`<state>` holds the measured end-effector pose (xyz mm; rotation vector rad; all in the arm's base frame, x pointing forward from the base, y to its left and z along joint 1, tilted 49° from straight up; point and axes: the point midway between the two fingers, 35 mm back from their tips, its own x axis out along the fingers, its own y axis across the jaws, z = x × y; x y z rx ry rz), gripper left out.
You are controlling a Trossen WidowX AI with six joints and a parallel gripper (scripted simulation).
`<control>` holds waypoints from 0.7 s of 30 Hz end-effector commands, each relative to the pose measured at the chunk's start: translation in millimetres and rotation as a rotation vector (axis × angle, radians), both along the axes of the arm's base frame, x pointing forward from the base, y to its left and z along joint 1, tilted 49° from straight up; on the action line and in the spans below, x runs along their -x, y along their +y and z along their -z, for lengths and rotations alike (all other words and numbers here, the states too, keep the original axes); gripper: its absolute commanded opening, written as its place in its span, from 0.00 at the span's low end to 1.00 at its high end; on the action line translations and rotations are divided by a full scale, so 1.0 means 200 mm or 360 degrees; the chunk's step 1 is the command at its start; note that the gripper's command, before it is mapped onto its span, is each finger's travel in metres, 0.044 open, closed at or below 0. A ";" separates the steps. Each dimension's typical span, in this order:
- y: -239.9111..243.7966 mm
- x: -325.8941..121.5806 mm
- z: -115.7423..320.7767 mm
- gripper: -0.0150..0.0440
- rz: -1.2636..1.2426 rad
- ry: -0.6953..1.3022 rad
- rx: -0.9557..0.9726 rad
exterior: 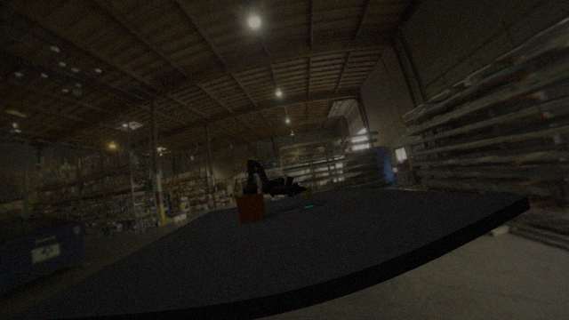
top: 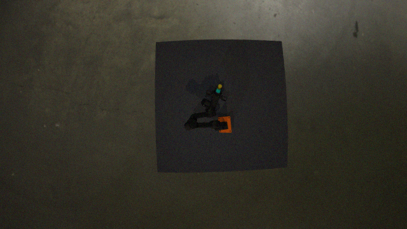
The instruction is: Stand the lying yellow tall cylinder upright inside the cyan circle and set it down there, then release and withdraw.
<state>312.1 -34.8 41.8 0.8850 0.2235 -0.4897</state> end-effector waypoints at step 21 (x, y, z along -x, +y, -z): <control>0.19 0.02 0.17 0.43 -0.0004 0.0000 0.0001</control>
